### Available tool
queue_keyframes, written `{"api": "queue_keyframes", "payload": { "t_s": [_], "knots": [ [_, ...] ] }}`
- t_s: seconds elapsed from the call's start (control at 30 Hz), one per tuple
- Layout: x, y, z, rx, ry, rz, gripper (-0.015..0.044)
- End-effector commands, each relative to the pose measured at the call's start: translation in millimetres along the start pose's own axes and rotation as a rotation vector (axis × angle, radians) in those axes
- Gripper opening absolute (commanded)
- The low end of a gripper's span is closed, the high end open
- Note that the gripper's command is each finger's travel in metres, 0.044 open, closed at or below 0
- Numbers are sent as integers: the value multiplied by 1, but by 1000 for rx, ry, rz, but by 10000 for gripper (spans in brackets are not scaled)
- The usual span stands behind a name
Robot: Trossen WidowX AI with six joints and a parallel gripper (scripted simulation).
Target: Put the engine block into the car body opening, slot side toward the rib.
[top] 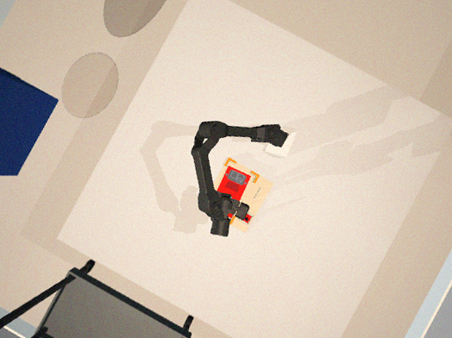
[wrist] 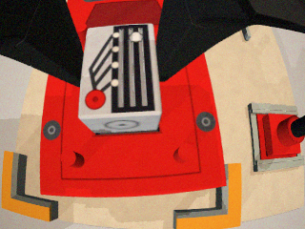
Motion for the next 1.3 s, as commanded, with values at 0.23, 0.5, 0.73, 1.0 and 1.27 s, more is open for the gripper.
{"api": "queue_keyframes", "payload": {
  "t_s": [0.23, 0.5, 0.73, 1.0, 1.27],
  "knots": [
    [0, 0, -3, -5, 0, 3, 160],
    [0, 0, -4, -5, 0, 3, 160],
    [0, 0, -5, 0, 0, 0, 212],
    [0, 0, -5, 0, 0, 0, 422],
    [0, 0, -5, 0, 0, 0, 440]
  ]
}}
Point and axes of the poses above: the point midway between the two fingers, 35 mm back from their tips, its own z axis back along the fingers, its own y axis across the jaws, x = y × z, the point moved 6 cm from there along z, back along the fingers, and after that the axes turned 13 degrees about z, right-handed, at the moved point
